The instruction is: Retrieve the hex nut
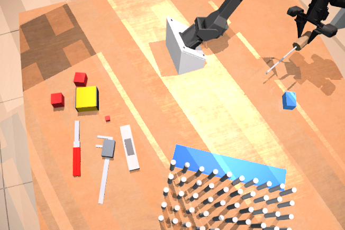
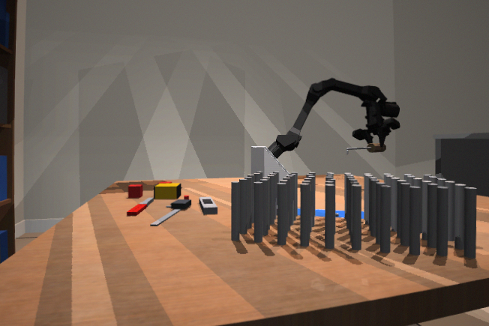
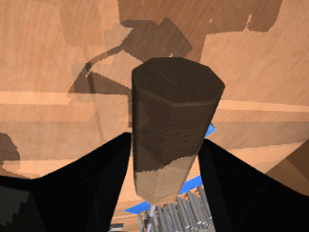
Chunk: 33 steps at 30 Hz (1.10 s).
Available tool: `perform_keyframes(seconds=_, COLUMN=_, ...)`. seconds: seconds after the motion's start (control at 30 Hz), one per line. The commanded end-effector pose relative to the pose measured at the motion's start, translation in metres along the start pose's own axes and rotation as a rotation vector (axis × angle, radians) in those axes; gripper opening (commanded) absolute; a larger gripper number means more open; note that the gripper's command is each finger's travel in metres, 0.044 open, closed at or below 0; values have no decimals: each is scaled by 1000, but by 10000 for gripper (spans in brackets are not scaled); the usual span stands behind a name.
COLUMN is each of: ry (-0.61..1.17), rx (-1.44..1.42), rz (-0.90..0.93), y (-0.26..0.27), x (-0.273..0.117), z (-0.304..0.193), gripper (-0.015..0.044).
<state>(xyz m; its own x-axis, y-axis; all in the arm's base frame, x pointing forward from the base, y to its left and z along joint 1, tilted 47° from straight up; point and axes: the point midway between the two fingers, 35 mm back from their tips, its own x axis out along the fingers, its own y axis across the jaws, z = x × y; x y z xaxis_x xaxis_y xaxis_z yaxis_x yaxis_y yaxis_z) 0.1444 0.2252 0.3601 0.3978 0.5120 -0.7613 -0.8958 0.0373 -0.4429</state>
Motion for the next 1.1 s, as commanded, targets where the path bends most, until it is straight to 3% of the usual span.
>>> perform_keyframes(seconds=0.0, ry=10, rx=4, rz=-1, y=1, x=7, z=1, gripper=0)
perform_keyframes(seconds=1.07, ry=9, rx=6, rz=0, y=6, x=40, z=14, gripper=0)
